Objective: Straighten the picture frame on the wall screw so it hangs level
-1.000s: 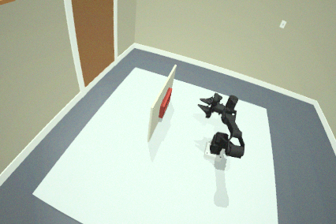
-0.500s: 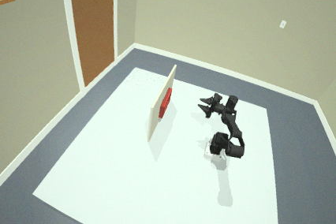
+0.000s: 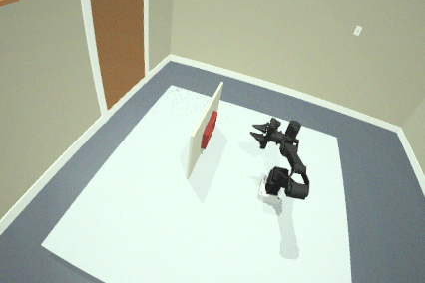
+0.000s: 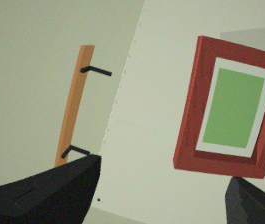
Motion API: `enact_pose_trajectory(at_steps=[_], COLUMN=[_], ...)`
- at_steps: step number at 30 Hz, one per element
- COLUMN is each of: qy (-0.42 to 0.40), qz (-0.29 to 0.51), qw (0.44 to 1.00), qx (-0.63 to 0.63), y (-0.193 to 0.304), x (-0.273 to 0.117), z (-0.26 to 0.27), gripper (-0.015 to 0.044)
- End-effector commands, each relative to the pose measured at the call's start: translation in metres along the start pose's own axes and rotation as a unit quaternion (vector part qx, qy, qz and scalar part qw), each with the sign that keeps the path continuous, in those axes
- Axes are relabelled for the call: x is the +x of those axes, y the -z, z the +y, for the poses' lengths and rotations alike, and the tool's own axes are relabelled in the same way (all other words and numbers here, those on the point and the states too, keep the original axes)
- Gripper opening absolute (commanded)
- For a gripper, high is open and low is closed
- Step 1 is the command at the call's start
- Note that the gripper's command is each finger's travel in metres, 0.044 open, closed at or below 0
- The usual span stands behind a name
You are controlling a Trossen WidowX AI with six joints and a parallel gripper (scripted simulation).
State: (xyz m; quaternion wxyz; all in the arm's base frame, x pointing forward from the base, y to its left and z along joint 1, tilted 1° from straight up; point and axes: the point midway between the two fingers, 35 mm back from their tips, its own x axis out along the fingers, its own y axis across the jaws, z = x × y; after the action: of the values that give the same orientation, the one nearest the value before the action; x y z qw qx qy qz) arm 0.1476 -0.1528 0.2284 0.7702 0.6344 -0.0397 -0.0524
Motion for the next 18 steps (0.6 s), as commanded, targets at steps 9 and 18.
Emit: enact_pose_trajectory(at_steps=[9, 18], qy=[-0.001, -0.004], qz=[0.001, 0.000], qw=[1.000, 1.000], qx=[0.005, 0.005], y=[0.004, 0.012], x=[0.064, 0.080], z=[-0.032, -0.039], gripper=[0.0260, 0.0260])
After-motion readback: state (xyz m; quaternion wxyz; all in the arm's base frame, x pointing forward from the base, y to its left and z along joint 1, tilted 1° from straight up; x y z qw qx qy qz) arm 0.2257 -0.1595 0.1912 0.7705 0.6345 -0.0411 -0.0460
